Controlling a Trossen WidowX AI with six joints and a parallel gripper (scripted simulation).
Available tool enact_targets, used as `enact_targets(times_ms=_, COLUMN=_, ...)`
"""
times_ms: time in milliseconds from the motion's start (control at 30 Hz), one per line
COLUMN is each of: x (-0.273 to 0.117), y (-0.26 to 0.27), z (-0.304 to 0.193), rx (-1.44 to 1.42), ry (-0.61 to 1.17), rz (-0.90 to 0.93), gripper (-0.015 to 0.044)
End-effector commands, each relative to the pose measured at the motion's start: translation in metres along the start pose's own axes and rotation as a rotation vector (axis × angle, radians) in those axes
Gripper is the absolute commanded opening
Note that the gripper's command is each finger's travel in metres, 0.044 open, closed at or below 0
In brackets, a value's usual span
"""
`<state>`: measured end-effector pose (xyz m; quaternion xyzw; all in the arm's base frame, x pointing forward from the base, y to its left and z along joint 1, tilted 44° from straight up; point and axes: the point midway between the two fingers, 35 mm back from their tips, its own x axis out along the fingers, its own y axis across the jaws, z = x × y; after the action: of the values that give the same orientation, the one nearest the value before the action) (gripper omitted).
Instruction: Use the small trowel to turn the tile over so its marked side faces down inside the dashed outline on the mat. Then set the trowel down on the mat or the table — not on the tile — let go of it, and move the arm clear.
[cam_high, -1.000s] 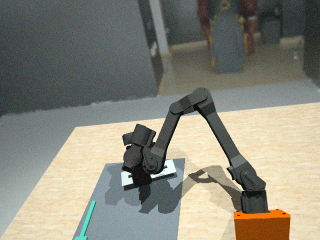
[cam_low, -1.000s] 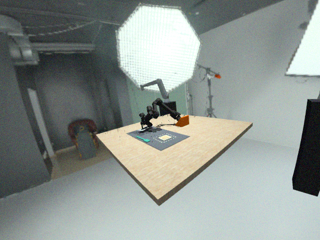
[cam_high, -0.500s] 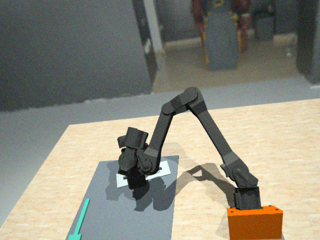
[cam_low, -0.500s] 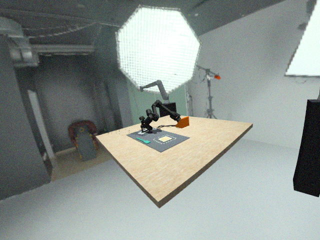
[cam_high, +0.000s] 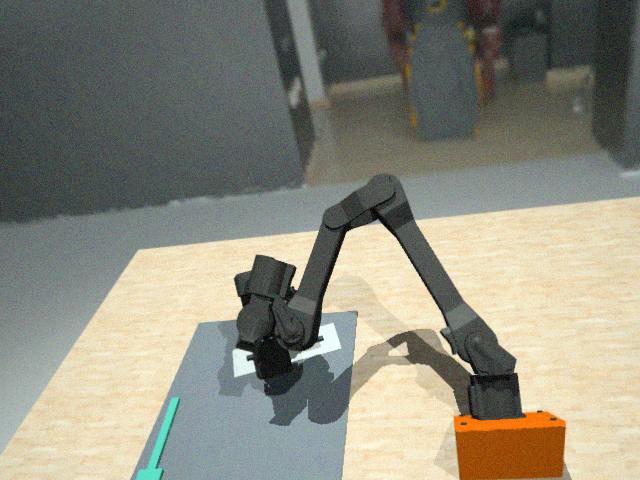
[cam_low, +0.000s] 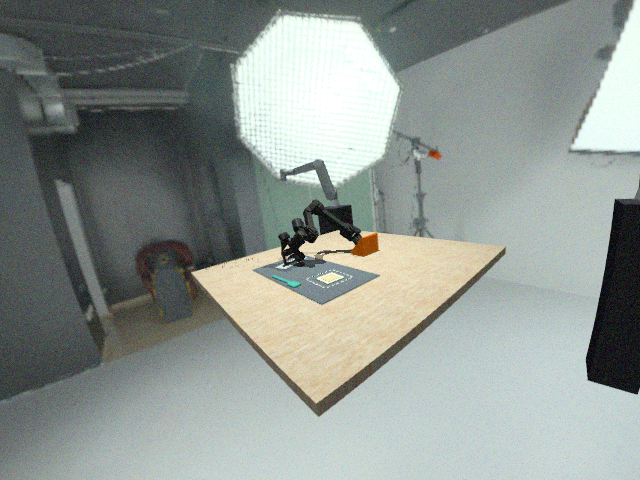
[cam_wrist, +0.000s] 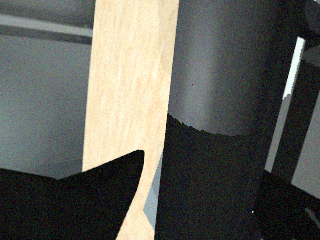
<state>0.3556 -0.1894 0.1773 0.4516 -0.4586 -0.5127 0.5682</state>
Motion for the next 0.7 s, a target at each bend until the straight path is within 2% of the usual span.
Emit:
enact_targets(times_ms=0, x=0.000, y=0.000, z=-0.001, rx=0.002, ry=0.005, rz=0.002, gripper=0.0300)
enact_targets(times_ms=167, x=-0.003, y=0.002, z=0.001, rx=0.000, ry=0.002, rz=0.000, gripper=0.0300)
enact_targets(times_ms=400, x=-0.080, y=0.048, z=0.038, rx=0.003, ry=0.095, rz=-0.040, gripper=0.0300)
enact_targets(times_ms=667, x=-0.082, y=0.049, z=0.040, rx=0.003, ry=0.099, rz=-0.042, gripper=0.0300)
